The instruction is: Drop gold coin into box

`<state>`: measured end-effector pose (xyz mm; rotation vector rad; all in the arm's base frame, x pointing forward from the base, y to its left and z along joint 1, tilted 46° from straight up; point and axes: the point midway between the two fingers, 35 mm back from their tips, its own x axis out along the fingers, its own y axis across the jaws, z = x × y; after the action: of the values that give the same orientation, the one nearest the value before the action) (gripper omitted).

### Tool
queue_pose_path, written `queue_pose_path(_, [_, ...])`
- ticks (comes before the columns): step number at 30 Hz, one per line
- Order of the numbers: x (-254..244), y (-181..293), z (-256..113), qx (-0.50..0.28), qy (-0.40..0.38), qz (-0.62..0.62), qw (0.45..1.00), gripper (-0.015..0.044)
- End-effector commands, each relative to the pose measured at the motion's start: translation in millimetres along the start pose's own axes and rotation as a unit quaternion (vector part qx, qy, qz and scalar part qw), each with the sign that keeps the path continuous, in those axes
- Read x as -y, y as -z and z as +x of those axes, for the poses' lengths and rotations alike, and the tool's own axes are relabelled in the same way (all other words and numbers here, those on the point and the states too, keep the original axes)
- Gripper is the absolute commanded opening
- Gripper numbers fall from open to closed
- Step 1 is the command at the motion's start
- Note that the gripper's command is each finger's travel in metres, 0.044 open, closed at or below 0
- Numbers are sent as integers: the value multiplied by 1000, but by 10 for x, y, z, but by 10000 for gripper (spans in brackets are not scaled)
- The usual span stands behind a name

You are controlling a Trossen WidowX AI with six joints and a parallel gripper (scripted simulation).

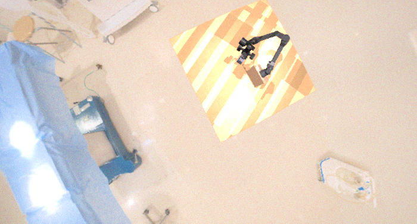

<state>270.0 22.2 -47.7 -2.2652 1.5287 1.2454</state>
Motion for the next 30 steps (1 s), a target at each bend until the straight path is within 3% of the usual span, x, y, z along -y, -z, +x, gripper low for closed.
queue_pose_path(1, [5,11,-1,0,0,0,1000,0])
queue_pose_path(30, [-12,-44,22,-1,2,1,1000,0])
